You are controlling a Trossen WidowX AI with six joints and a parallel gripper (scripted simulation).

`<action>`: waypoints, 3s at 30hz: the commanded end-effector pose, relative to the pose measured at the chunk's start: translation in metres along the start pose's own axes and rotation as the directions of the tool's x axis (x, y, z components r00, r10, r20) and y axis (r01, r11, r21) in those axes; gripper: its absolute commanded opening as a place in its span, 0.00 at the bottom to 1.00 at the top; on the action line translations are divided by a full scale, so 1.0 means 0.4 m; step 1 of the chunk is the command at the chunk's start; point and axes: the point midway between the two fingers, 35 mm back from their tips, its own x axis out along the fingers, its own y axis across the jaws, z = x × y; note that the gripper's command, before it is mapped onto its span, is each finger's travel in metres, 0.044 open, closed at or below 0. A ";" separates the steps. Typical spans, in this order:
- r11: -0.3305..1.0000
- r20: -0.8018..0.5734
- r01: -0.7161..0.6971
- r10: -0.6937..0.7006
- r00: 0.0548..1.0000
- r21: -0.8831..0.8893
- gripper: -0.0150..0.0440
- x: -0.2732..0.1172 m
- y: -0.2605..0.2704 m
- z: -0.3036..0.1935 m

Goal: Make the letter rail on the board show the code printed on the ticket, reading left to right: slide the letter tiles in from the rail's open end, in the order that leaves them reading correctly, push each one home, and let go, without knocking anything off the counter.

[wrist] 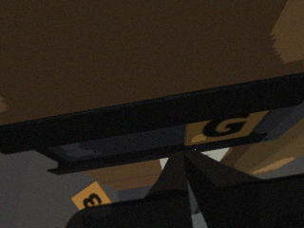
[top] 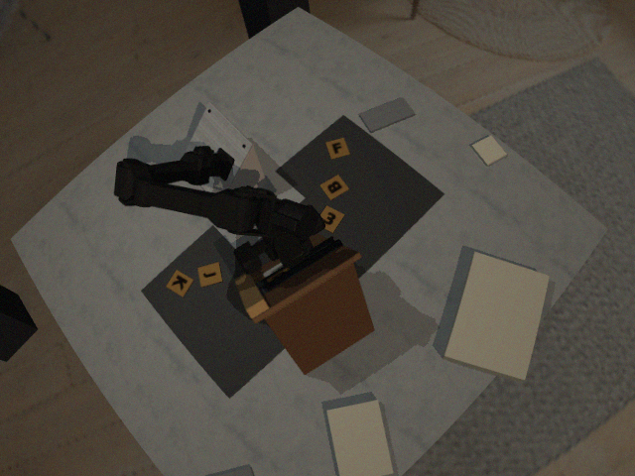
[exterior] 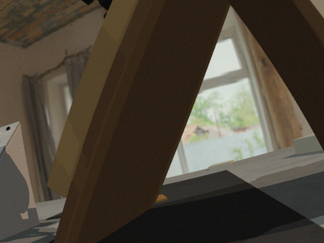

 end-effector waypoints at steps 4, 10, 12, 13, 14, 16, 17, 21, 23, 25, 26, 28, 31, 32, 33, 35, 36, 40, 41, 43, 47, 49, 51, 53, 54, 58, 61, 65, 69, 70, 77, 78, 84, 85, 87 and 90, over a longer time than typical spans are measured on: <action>1.000 0.002 -0.002 0.002 1.000 -0.002 0.25 0.006 0.000 0.009; 1.000 0.002 -0.002 0.002 1.000 -0.002 0.25 0.011 0.000 0.014; 1.000 0.002 -0.002 0.002 1.000 -0.002 0.25 0.013 0.000 0.016; 1.000 0.002 -0.002 0.002 1.000 -0.002 0.25 0.014 0.000 0.017; 1.000 0.002 -0.002 0.002 1.000 -0.001 0.25 0.015 0.000 0.018; 1.000 0.003 -0.002 0.002 1.000 -0.001 0.25 0.017 0.000 0.019; 1.000 0.003 -0.002 0.002 1.000 -0.001 0.25 0.018 0.000 0.020; 1.000 0.003 -0.002 0.002 1.000 -0.001 0.25 0.021 -0.001 0.024; 1.000 0.003 -0.002 0.002 1.000 -0.001 0.25 0.023 -0.001 0.025; 1.000 0.003 -0.002 0.002 1.000 -0.001 0.25 0.025 -0.001 0.027; 1.000 0.003 -0.002 0.002 1.000 -0.001 0.25 0.026 -0.001 0.028; 1.000 0.003 -0.002 0.002 1.000 -0.001 0.25 0.027 -0.001 0.029; 1.000 0.003 -0.002 0.002 1.000 -0.001 0.25 0.027 -0.001 0.028; 1.000 0.003 -0.002 0.002 1.000 -0.001 0.25 0.026 -0.002 0.027; 1.000 0.003 -0.002 0.002 1.000 -0.001 0.25 0.026 -0.002 0.026; 1.000 0.003 -0.002 0.002 1.000 -0.001 0.25 0.025 -0.004 0.025; 1.000 0.003 -0.002 0.002 1.000 -0.001 0.25 0.025 -0.005 0.024; 1.000 0.003 -0.002 0.002 1.000 -0.001 0.25 0.024 -0.010 0.023; 1.000 0.003 -0.002 0.002 1.000 -0.001 0.25 0.024 -0.011 0.023; 1.000 0.003 -0.002 0.002 1.000 -0.001 0.25 0.025 -0.012 0.023; 1.000 0.003 -0.001 0.001 1.000 -0.001 0.25 0.025 -0.016 0.022; 1.000 0.003 -0.001 0.001 1.000 -0.001 0.25 0.025 -0.017 0.023; 1.000 0.003 -0.001 0.001 1.000 -0.002 0.25 0.025 -0.019 0.023; 1.000 0.003 -0.001 0.001 1.000 -0.002 0.25 0.025 -0.021 0.023; 1.000 0.003 -0.001 0.001 1.000 -0.002 0.25 0.025 -0.021 0.023; 1.000 0.003 -0.001 0.001 1.000 -0.002 0.25 0.025 -0.025 0.024; 1.000 0.003 -0.001 0.001 1.000 -0.002 0.25 0.025 -0.027 0.024; 1.000 0.003 -0.001 0.001 1.000 -0.002 0.25 0.025 -0.031 0.024; 1.000 0.003 -0.001 0.001 1.000 -0.002 0.25 0.025 -0.034 0.024; 1.000 0.003 -0.001 0.001 1.000 -0.002 0.25 0.025 -0.035 0.024; 1.000 0.003 -0.001 0.001 1.000 -0.002 0.25 0.026 -0.041 0.024; 1.000 0.003 -0.001 0.001 1.000 -0.002 0.25 0.026 -0.041 0.024; 1.000 0.003 -0.001 0.001 1.000 -0.002 0.25 0.019 -0.036 0.020; 1.000 0.002 -0.001 0.001 1.000 -0.002 0.25 0.016 -0.035 0.017; 1.000 0.002 -0.001 0.001 1.000 -0.002 0.25 0.010 -0.035 0.012; 1.000 0.002 -0.001 0.001 1.000 -0.002 0.25 0.002 -0.035 0.005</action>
